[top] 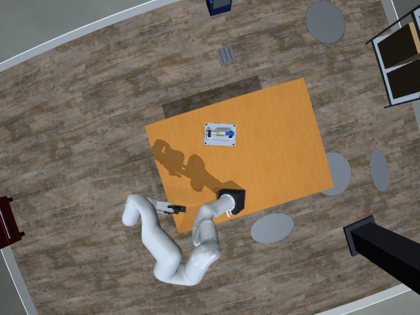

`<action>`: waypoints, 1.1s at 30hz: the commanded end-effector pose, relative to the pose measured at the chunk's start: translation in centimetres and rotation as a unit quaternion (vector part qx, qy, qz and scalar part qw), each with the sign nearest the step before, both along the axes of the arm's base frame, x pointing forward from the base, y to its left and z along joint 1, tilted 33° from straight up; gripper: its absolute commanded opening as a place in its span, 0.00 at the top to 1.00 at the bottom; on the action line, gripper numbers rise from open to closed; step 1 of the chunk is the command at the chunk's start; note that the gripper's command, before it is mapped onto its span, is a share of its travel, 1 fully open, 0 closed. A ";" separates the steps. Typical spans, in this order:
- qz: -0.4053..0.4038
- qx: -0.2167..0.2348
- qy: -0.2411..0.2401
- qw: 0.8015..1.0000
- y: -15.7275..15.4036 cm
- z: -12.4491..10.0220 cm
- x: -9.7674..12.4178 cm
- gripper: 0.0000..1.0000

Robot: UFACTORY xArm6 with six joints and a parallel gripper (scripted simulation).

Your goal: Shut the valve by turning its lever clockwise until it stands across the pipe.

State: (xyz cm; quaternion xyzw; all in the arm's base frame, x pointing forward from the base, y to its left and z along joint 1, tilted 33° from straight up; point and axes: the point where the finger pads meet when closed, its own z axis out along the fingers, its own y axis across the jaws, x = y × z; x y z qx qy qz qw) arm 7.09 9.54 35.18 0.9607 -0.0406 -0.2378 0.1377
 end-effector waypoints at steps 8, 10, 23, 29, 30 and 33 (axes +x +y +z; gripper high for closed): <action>0.000 0.001 -0.001 1.000 0.0 0.1 0.0 0.00; 0.000 0.001 -0.001 1.000 0.0 0.1 0.0 0.00; -0.037 0.013 0.001 0.999 1.2 -0.4 1.9 0.00; -0.223 0.068 0.002 0.972 3.3 -3.1 10.9 0.00; -0.269 0.079 -0.001 0.960 3.2 -3.6 12.4 0.00; -0.370 0.102 -0.010 0.923 2.7 -4.8 15.4 0.00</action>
